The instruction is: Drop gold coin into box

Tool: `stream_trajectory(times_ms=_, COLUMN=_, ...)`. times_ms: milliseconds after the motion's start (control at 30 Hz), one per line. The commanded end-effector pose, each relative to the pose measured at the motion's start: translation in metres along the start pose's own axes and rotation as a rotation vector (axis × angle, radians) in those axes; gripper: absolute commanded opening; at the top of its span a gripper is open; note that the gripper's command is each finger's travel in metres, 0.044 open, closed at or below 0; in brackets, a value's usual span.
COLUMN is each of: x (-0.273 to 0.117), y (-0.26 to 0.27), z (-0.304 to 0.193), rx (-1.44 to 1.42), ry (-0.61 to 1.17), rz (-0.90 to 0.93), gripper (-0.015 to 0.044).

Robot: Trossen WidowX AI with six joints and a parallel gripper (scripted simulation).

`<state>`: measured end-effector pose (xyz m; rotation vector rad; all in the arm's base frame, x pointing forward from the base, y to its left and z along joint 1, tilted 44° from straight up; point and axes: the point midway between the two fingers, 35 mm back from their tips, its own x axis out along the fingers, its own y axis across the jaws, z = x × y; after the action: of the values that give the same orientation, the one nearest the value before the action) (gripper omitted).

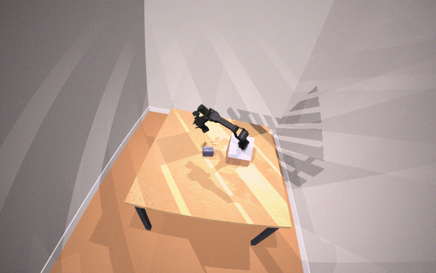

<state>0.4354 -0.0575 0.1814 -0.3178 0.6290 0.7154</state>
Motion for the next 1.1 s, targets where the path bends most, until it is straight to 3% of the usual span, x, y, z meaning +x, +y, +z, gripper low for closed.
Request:
stream_trajectory(times_ms=0, x=0.043, y=0.010, z=-0.058, rx=-0.098, ry=0.091, rz=0.135, gripper=0.0161)
stream_trajectory(times_ms=433, x=0.125, y=0.091, z=-0.216, rx=-0.400, ry=0.133, rz=0.626, gripper=0.0161)
stream_trajectory(times_ms=667, x=0.126, y=0.092, z=-0.218, rx=-0.405, ry=0.131, rz=0.635, gripper=0.0161)
stream_trajectory(times_ms=800, x=0.154, y=0.107, z=-0.226, rx=-0.404, ry=0.129, rz=0.635, gripper=0.0161)
stream_trajectory(times_ms=1067, x=0.168, y=0.114, z=-0.230, rx=-0.404, ry=0.129, rz=0.636, gripper=0.0161)
